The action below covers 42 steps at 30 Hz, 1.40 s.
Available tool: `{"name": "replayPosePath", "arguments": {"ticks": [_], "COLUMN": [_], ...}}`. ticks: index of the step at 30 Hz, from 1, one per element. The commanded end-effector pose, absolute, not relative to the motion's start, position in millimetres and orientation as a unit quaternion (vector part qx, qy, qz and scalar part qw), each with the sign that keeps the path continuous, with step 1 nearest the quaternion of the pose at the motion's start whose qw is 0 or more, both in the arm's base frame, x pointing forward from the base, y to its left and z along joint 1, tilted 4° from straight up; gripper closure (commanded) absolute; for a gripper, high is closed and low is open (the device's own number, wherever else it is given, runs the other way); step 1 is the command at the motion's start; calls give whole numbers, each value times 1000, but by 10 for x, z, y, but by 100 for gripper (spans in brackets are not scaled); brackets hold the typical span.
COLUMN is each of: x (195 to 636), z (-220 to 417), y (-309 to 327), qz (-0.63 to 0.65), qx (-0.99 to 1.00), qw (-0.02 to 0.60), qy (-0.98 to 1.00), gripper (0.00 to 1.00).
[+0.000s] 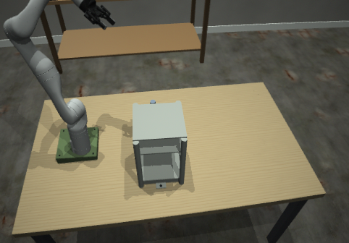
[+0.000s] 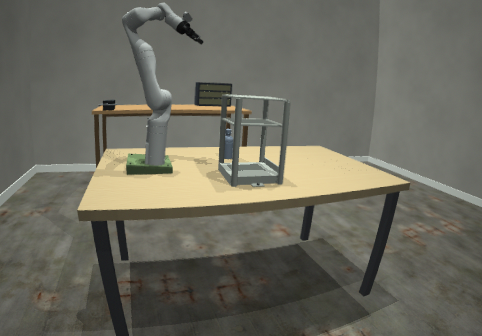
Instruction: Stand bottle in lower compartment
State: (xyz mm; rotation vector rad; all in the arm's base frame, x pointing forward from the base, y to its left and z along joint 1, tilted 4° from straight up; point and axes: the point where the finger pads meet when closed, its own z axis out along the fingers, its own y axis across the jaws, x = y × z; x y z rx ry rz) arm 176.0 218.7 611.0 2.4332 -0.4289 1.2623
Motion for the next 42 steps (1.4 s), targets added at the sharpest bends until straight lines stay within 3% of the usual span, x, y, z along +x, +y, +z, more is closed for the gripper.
{"name": "replayPosePath", "arguments": {"ticks": [1, 42], "x": [1767, 1845], "z": [6114, 5849], "y": [2182, 2475], "qz": [447, 469], "qx": [862, 827], "qw": [183, 216], "qy": [-154, -221], "gripper": [19, 19]}}
